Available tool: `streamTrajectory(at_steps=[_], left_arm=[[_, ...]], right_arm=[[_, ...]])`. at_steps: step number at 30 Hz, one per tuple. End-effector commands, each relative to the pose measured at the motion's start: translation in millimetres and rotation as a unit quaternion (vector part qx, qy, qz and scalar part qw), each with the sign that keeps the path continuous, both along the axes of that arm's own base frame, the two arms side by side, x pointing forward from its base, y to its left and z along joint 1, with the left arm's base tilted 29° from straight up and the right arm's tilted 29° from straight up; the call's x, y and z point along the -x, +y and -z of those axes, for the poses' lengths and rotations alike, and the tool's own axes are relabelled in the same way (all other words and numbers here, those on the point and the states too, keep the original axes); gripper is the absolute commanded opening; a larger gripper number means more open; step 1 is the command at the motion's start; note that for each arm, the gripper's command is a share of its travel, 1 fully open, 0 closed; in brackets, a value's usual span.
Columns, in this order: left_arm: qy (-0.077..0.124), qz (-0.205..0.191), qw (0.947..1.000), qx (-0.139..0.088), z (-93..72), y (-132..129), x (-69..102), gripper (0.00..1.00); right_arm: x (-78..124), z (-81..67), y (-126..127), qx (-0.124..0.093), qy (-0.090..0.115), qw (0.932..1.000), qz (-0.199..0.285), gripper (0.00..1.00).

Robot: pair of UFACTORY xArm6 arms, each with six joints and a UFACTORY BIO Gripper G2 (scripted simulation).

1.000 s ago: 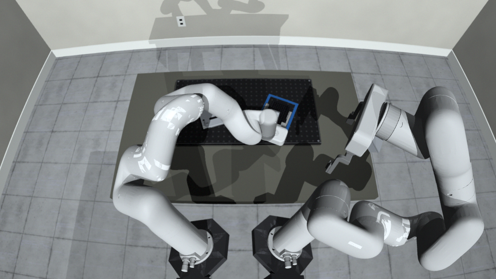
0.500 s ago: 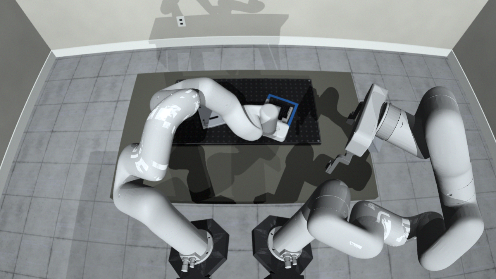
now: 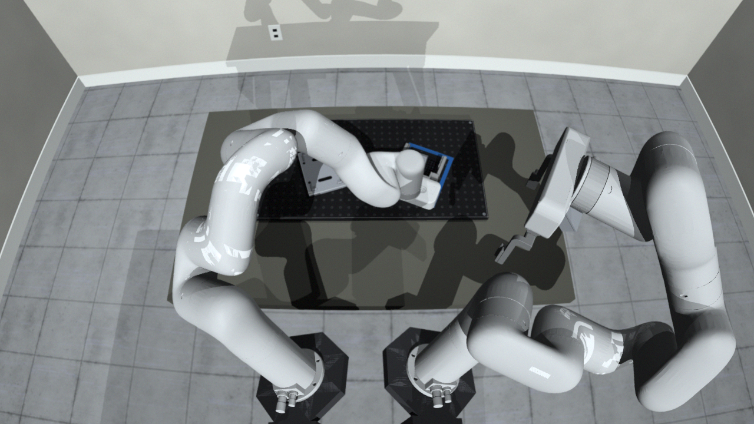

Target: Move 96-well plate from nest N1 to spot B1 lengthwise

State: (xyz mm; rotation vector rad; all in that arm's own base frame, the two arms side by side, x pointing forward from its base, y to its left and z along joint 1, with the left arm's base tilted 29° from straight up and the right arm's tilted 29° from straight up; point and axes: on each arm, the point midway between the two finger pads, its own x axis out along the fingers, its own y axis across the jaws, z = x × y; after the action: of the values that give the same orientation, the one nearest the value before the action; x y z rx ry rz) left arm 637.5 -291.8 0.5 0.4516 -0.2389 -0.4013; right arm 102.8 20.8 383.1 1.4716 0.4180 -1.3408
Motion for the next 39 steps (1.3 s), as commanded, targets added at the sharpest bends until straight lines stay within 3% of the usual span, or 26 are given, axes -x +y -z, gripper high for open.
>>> streamTrajectory(at_steps=[1, 20, 25, 27, 32, 39], left_arm=[[-0.001, 0.001, 1.0000, 0.001, -8.8, -4, 2.0, 0.37], [-0.001, 0.001, 1.0000, 0.001, -8.8, -4, 2.0, 0.37], [-0.032, -0.072, 0.9965, 0.027, -25.9, 10, 13.9, 0.37], [-0.032, -0.072, 0.9965, 0.027, -25.9, 10, 13.9, 0.37], [-0.063, -0.144, 0.9861, 0.053, -43.1, 23, 25.9, 0.37], [-0.065, -0.150, 0.9851, 0.054, -67.2, 43, 42.5, 0.37]], right_arm=[[0, -0.4, 0, 0.000, 0.000, 1.0000, 0.000, 1.00], [0, -0.4, 0, 0.000, 0.000, 1.0000, 0.000, 1.00], [0, -0.4, 0, 0.000, 0.000, 1.0000, 0.000, 1.00], [0, -0.4, 0, 0.000, 0.000, 1.0000, 0.000, 1.00], [0, -0.4, 0, 0.000, 0.000, 1.0000, 0.000, 1.00], [0, -0.4, 0, 0.000, 0.000, 1.0000, 0.000, 1.00]])
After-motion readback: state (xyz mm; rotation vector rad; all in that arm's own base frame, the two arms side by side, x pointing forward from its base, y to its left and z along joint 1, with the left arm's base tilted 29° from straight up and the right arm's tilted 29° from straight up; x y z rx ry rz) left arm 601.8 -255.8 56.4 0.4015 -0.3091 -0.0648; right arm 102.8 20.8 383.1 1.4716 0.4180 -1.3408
